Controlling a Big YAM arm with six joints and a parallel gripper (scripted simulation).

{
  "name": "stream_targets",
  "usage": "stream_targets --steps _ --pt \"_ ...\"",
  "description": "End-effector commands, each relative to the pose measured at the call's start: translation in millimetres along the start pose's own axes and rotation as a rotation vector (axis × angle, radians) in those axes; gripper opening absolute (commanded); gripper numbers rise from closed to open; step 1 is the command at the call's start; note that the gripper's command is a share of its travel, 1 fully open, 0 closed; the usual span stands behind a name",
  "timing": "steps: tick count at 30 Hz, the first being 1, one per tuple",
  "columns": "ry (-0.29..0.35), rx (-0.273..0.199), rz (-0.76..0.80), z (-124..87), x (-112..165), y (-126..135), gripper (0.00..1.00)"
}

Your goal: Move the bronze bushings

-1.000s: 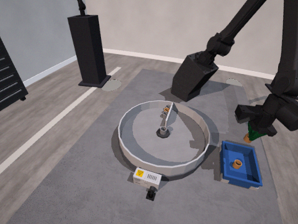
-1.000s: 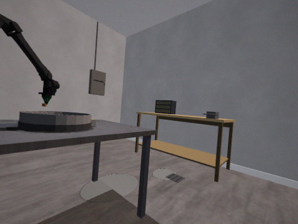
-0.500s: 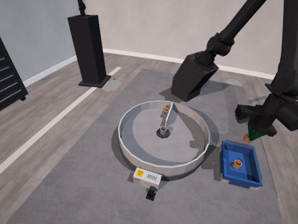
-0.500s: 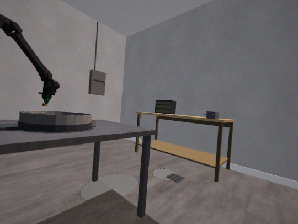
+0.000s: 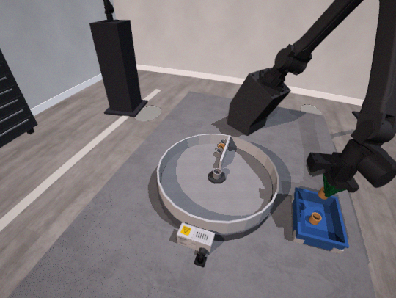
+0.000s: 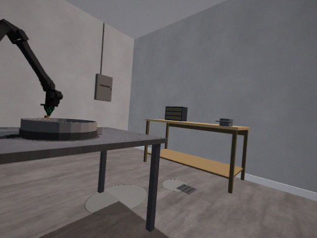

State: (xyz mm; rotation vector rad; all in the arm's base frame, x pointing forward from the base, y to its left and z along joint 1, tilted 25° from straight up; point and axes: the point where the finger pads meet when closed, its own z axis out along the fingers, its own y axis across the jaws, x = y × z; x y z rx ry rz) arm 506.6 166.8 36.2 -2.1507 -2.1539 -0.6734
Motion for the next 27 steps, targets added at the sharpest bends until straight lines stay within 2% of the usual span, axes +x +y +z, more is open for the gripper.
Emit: stream_targets --steps 1,5,8,11,27 --pt "0.008 -0.027 -0.003 12.1 10.2 16.3 0.0" --pt "0.008 -0.026 -0.002 28.3 9.8 15.1 0.0" --pt "0.006 -0.027 0.003 32.1 6.4 16.1 0.0" --pt "0.016 -0.058 -0.006 13.9 12.9 24.7 0.0" --pt "0.013 -0.05 -0.005 16.3 11.2 21.3 0.0"
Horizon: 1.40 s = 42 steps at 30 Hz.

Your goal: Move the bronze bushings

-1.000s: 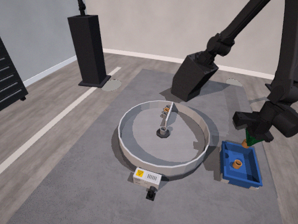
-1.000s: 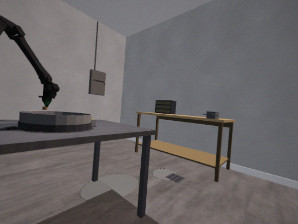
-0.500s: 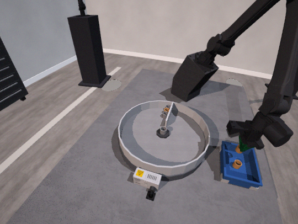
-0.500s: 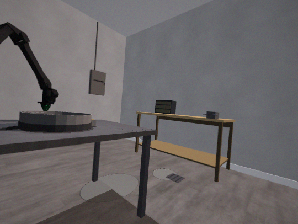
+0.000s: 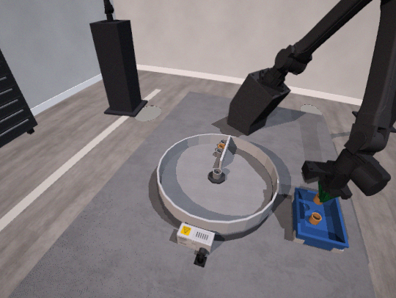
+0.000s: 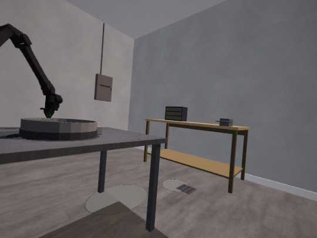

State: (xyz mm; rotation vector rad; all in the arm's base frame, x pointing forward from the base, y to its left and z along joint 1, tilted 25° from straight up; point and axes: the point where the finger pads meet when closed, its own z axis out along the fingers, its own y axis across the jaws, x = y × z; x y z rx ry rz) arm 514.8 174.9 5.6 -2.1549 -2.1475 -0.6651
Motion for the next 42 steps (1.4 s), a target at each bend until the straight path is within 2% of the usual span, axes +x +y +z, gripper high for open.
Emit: stream_targets --steps 1,23,27,42 --pt "0.015 -0.055 -0.011 -16.4 13.6 22.3 0.0" --pt "0.015 -0.053 -0.01 -13.7 13.3 21.9 0.0" --pt "0.009 -0.03 -0.007 2.1 10.7 16.3 0.0" --pt "0.008 -0.03 -0.005 22.2 9.8 16.0 0.0"
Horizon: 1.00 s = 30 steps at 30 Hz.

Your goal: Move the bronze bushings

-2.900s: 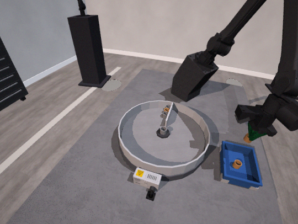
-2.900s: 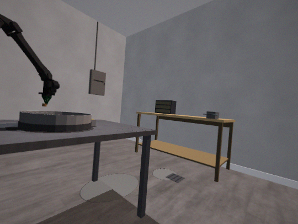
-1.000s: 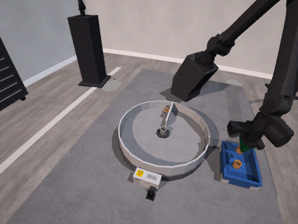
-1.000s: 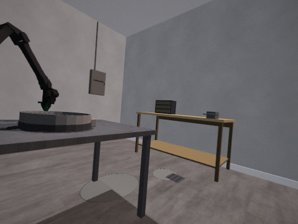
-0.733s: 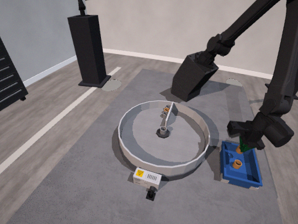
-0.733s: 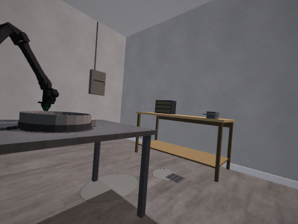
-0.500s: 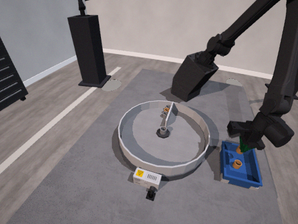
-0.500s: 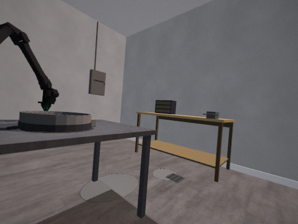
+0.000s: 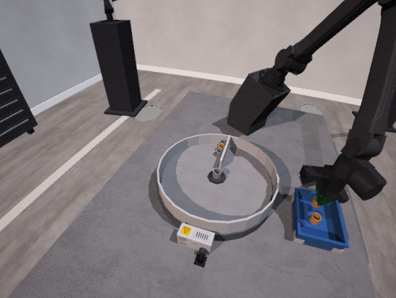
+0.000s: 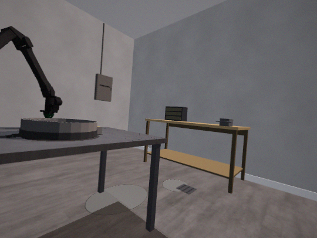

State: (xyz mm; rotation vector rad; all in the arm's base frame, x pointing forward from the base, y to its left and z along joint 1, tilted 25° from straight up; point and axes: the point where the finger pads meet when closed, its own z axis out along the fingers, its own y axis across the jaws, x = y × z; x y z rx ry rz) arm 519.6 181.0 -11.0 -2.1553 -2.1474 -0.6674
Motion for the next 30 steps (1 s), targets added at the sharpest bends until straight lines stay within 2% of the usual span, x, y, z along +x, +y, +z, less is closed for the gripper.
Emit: stream_targets --steps 1,13,30 --pt "0.009 -0.027 -0.007 6.1 11.5 15.4 0.0" --pt "0.007 -0.023 -0.005 22.2 9.7 14.7 0.0" --pt "0.007 -0.021 -0.006 22.9 9.9 14.3 0.0"
